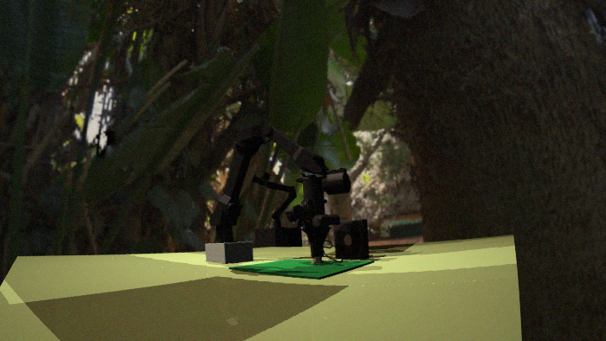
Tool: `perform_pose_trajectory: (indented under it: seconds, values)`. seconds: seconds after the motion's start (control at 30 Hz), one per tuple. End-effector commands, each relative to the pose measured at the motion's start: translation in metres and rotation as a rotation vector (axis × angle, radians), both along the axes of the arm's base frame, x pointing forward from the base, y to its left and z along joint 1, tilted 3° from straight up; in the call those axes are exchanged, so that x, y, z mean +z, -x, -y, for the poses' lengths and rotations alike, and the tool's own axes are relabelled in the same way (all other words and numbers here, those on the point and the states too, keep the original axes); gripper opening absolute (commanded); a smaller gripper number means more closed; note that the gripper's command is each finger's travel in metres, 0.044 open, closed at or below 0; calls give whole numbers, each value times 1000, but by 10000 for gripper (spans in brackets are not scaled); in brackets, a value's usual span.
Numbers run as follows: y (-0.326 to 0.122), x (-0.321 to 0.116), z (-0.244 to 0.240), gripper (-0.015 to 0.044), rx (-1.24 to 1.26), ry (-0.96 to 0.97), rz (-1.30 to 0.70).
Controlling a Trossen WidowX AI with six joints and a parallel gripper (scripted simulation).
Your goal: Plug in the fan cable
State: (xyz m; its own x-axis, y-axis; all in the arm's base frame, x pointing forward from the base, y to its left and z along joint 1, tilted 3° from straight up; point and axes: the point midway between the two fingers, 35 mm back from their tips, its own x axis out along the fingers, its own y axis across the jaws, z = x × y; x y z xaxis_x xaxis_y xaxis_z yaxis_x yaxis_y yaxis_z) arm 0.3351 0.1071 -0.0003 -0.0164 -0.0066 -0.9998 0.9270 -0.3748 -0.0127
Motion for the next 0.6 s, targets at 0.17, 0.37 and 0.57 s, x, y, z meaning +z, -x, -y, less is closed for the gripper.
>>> perform_pose_trajectory:
  seconds: [0.17,0.37,0.57]
  values:
    - [0,-6,-1,0,-3,-4,-1]
    - [0,-11,0,0,-3,-4,-1]
    - [1,-15,0,0,-3,-4,-1]
